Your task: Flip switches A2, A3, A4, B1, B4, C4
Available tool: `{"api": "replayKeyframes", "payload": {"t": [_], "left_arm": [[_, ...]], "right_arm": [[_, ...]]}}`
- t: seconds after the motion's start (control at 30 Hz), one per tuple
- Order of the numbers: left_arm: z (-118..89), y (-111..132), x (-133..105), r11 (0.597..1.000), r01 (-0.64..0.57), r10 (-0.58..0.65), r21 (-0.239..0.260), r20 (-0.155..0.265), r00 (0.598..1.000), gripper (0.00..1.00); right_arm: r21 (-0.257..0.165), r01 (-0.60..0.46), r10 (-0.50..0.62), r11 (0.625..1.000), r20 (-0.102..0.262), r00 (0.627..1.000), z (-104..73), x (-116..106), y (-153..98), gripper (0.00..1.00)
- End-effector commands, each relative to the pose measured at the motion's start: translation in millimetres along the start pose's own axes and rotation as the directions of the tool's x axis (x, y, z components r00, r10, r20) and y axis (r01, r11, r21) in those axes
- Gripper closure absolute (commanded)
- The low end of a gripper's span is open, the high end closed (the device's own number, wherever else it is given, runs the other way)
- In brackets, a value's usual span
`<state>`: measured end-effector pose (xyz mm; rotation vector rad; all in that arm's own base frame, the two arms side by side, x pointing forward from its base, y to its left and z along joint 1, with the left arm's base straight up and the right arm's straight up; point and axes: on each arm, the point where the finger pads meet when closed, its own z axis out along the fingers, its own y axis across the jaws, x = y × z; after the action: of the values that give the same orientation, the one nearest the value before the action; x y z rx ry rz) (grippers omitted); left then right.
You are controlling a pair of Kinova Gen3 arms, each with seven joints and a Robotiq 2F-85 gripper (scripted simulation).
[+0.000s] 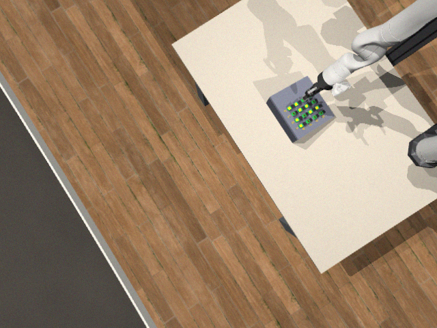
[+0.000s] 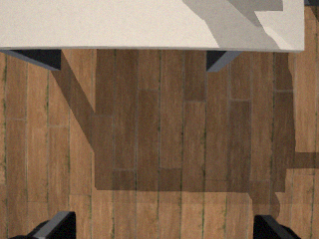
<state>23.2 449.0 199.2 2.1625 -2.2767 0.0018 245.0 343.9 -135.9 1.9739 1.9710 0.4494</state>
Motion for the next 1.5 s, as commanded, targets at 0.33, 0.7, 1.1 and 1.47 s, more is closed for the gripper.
{"api": "replayKeyframes", "payload": {"t": [0.33,0.7,1.1,1.47], "left_arm": [[-0.8,0.1,-0.4,1.000,0.000,0.000,0.000,0.002,1.000,0.002],[-0.8,0.1,-0.4,1.000,0.000,0.000,0.000,0.002,1.000,0.002],[-0.8,0.1,-0.4,1.000,0.000,0.000,0.000,0.002,1.000,0.002],[-0.8,0.1,-0.4,1.000,0.000,0.000,0.000,0.002,1.000,0.002]], "right_arm": [[-0.001,-0.001,0.001,1.000,-0.001,1.000,-0.4,0.5,0.4,0.903],[-0.001,-0.001,0.001,1.000,-0.001,1.000,-0.4,0.5,0.4,0.903],[-0.001,-0.001,0.001,1.000,-0.001,1.000,-0.4,0.5,0.5,0.903],[-0.001,-0.001,0.001,1.000,-0.001,1.000,6.4,0.6,0.5,0.903]]}}
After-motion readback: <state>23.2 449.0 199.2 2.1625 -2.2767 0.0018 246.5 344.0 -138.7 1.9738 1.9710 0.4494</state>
